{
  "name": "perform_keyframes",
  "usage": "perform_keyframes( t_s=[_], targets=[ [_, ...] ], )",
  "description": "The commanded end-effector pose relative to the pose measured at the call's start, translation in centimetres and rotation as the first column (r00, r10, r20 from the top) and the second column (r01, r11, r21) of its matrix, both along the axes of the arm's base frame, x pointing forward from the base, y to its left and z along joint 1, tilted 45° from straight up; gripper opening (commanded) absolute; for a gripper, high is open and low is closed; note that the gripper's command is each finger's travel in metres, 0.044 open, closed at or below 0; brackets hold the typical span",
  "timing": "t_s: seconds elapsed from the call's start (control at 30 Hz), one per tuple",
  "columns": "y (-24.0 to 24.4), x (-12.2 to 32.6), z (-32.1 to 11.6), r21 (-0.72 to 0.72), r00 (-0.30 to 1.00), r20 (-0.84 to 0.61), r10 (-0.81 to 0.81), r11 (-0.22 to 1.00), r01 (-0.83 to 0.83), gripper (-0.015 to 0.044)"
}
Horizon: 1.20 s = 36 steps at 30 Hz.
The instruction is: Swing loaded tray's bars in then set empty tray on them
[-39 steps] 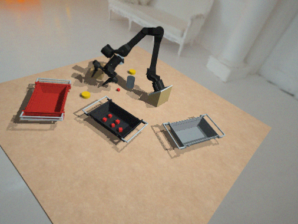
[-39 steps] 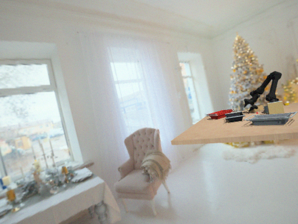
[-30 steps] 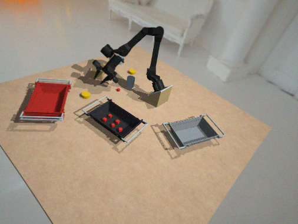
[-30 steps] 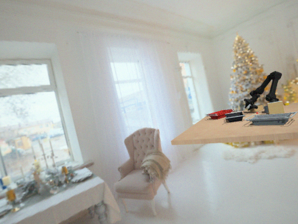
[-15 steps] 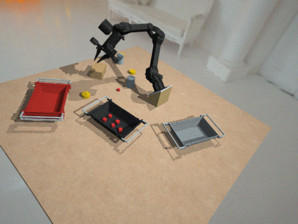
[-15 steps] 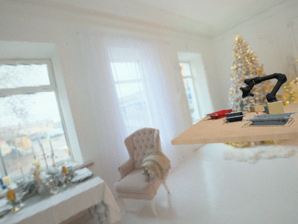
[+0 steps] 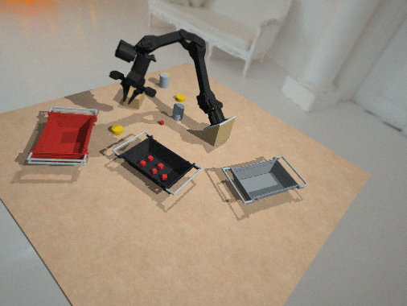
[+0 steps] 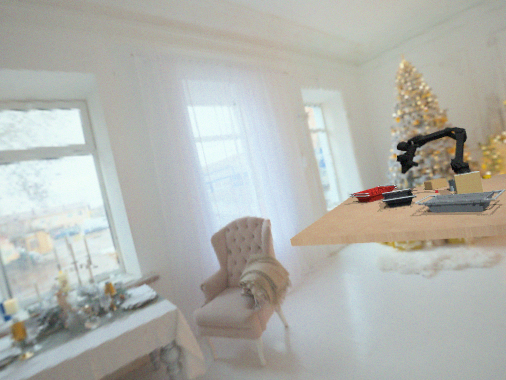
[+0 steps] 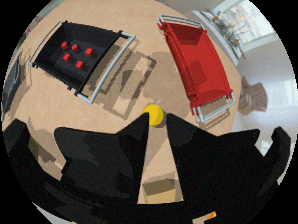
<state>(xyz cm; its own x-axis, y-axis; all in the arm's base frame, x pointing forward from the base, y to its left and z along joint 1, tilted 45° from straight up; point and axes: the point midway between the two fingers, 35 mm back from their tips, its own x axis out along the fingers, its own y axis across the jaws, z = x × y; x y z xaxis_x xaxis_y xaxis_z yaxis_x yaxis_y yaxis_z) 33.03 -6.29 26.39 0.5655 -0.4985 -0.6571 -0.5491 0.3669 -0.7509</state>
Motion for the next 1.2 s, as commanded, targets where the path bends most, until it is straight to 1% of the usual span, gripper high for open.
perform_keyframes(
  t_s=[0.0,0.1,0.23,0.37,0.43,0.8,1.17],
  targets=[
    [0.7,2.0,-2.3,0.063,0.988,-0.042,-0.146,0.987,0.149,0.0082],
    [1.4,3.4,-4.5,0.088,0.959,-0.072,-0.274,0.956,0.279,0.0082],
    [2.3,5.1,-7.5,0.085,0.896,-0.091,-0.434,0.893,0.442,0.0082],
    [3.4,6.5,-10.7,0.055,0.814,-0.075,-0.576,0.813,0.58,0.0082],
    [3.8,6.9,-11.7,0.043,0.787,-0.062,-0.614,0.786,0.617,0.0082],
    [3.5,7.0,-12.1,0.042,0.783,-0.06,-0.619,0.783,0.621,0.0082],
    [0.6,7.6,-15.0,0.041,0.783,-0.059,-0.619,0.783,0.621,0.0082]
  ],
)
